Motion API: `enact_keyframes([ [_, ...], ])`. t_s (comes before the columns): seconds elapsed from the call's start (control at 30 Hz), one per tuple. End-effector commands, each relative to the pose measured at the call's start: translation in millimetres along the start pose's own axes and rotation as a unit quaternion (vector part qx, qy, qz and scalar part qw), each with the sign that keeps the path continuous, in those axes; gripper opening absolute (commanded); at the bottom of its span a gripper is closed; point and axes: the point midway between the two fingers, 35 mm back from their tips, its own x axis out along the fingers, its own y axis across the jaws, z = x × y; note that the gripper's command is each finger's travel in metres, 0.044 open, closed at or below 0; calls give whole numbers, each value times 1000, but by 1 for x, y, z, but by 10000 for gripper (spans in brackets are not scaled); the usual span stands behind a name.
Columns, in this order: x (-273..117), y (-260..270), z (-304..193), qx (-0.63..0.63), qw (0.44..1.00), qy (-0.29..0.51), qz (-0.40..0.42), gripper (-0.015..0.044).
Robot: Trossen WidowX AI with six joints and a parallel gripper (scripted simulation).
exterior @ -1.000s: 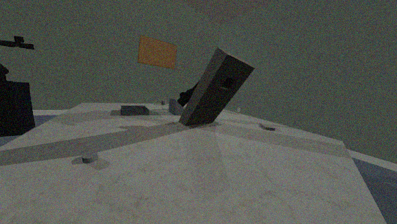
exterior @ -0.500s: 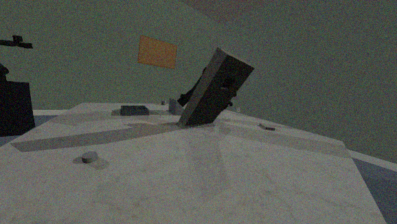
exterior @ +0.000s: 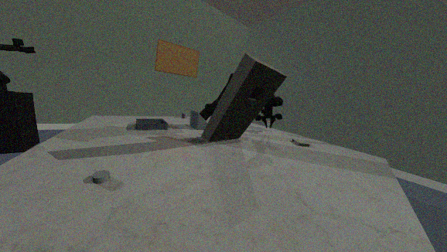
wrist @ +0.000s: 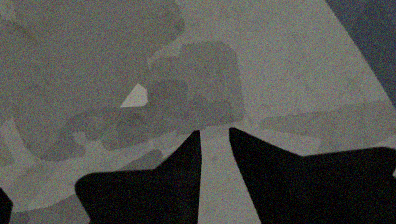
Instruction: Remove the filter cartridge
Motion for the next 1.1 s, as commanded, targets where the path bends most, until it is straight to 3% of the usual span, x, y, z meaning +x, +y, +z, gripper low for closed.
enact_keyframes([
  [0.0, -30, -23, -53, 80, 995, 34, -52, 111],
  [0.37, -150, -48, -192, 261, 926, 157, -222, 111],
  [0.77, -321, 1, -288, 391, 771, 292, -411, 111],
  [0.93, -357, 51, -302, 498, 697, 232, -460, 111],
  [1.07, -362, 114, -325, 612, 625, 151, -461, 111],
])
